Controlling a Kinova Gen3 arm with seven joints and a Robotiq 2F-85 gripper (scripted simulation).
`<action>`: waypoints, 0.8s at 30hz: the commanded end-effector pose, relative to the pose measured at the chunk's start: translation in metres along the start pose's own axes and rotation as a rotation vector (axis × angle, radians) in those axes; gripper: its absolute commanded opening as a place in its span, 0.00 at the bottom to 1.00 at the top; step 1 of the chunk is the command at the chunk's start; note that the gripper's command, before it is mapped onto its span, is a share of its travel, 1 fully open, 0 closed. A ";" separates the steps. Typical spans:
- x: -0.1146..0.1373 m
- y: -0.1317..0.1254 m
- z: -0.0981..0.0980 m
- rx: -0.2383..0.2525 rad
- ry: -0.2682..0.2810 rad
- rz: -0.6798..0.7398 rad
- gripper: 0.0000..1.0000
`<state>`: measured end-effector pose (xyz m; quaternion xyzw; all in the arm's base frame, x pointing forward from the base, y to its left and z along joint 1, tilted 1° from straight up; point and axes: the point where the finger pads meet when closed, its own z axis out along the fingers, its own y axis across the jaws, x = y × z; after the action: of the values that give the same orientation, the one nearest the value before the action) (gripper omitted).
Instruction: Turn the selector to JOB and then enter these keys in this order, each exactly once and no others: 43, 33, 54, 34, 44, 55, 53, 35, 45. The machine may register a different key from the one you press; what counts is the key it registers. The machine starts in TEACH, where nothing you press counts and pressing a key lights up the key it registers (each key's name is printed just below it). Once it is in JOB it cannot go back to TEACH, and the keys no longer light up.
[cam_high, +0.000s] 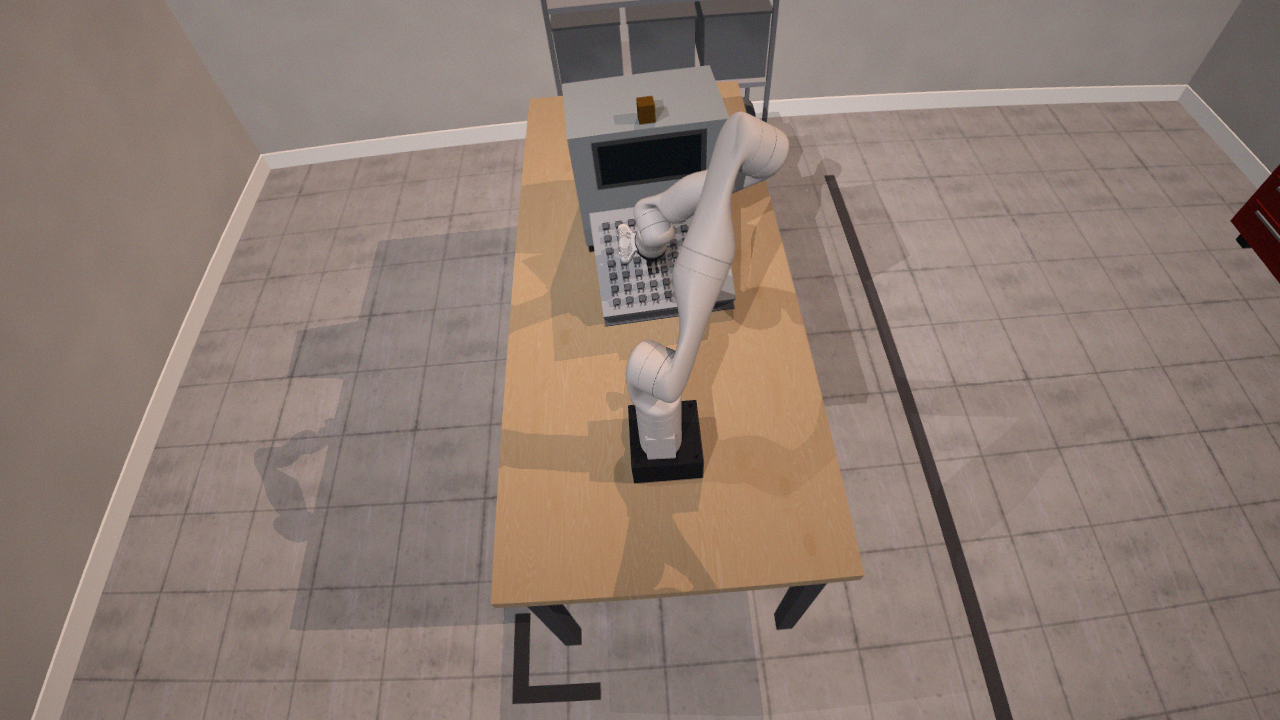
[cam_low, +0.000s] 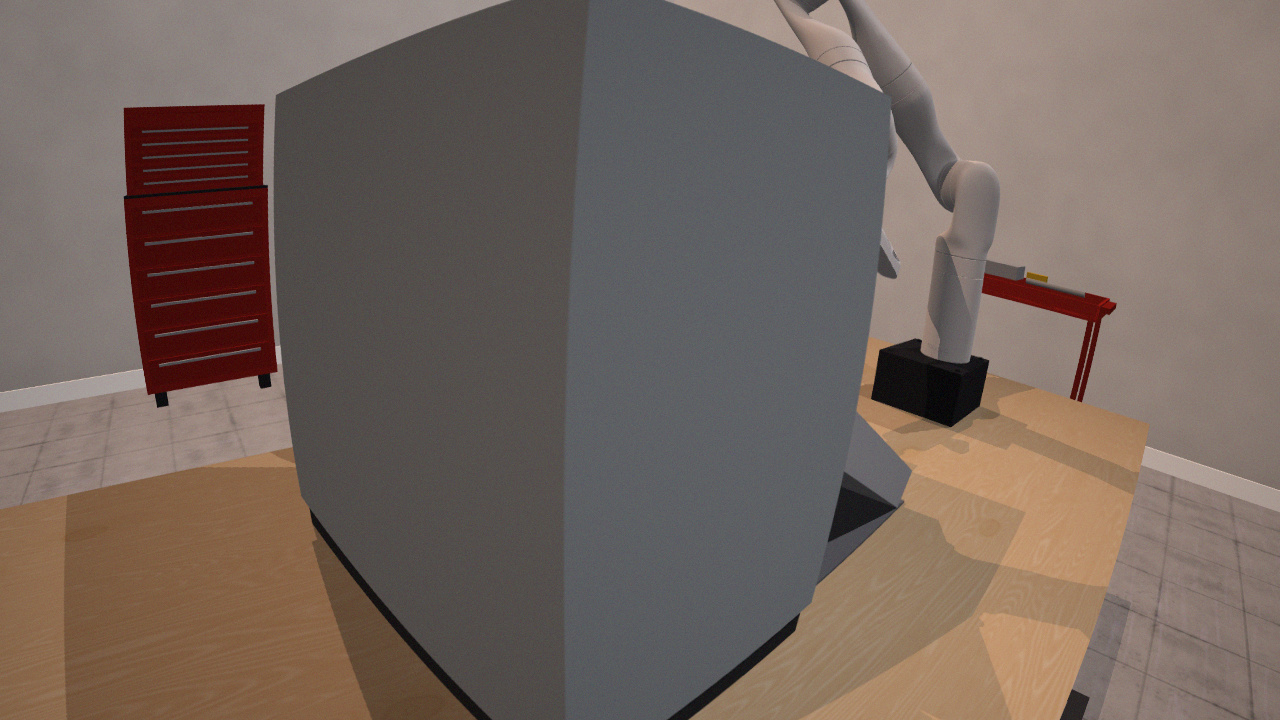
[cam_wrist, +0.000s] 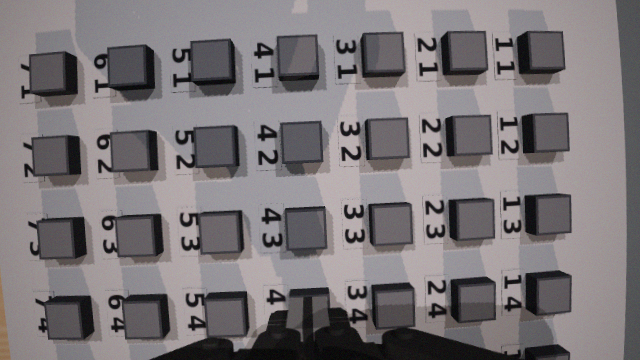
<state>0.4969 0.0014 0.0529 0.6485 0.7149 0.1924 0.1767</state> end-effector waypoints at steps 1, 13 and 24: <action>0.000 0.000 -0.005 -0.001 0.000 0.000 0.10; 0.000 0.000 -0.019 -0.001 0.000 0.000 0.10; 0.000 0.001 -0.022 -0.001 0.000 0.000 0.10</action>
<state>0.4856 0.0007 0.0717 0.6486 0.7151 0.1924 0.1760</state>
